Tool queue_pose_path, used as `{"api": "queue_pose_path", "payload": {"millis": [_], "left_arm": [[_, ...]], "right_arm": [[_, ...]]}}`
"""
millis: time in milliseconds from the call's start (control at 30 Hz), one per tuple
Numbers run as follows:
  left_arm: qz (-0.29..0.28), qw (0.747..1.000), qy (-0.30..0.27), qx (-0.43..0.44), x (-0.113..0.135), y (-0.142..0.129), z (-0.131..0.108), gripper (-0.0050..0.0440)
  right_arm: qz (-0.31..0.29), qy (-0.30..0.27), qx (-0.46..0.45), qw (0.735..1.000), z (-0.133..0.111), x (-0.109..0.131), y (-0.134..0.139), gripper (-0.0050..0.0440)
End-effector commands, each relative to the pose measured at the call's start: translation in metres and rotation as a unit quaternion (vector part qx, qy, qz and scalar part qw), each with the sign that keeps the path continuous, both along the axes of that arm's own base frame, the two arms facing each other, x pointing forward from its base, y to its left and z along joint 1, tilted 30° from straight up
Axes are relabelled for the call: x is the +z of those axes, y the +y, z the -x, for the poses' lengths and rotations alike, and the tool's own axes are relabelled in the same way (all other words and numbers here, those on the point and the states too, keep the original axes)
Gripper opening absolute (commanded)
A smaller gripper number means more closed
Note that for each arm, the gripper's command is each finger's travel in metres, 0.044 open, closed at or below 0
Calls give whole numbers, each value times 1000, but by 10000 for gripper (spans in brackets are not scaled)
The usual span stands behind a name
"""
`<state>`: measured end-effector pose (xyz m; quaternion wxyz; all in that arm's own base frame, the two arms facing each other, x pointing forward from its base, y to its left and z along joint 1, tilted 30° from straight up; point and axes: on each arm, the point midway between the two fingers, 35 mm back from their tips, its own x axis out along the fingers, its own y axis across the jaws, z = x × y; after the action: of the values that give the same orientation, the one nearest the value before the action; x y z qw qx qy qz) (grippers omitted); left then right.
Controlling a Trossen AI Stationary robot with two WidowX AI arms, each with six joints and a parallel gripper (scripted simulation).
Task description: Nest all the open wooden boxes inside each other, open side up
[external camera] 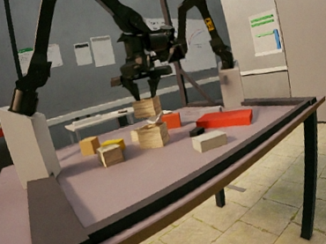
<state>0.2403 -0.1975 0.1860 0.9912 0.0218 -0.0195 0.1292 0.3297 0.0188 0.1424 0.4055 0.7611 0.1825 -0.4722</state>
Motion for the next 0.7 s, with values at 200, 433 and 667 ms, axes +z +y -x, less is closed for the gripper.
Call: {"api": "queue_pose_path", "payload": {"millis": [200, 433, 667], "left_arm": [[0, 1000, 0, 0, 0, -1, 1, 400], [0, 1000, 0, 0, 0, -1, 1, 400], [0, 1000, 0, 0, 0, -1, 1, 400]], "right_arm": [[-2, -1, -3, 1000, -6, -12, -2, 282], [-1, -1, -2, 1000, -12, -21, -3, 282], [-2, -7, -2, 1000, -17, -19, -3, 282]]}}
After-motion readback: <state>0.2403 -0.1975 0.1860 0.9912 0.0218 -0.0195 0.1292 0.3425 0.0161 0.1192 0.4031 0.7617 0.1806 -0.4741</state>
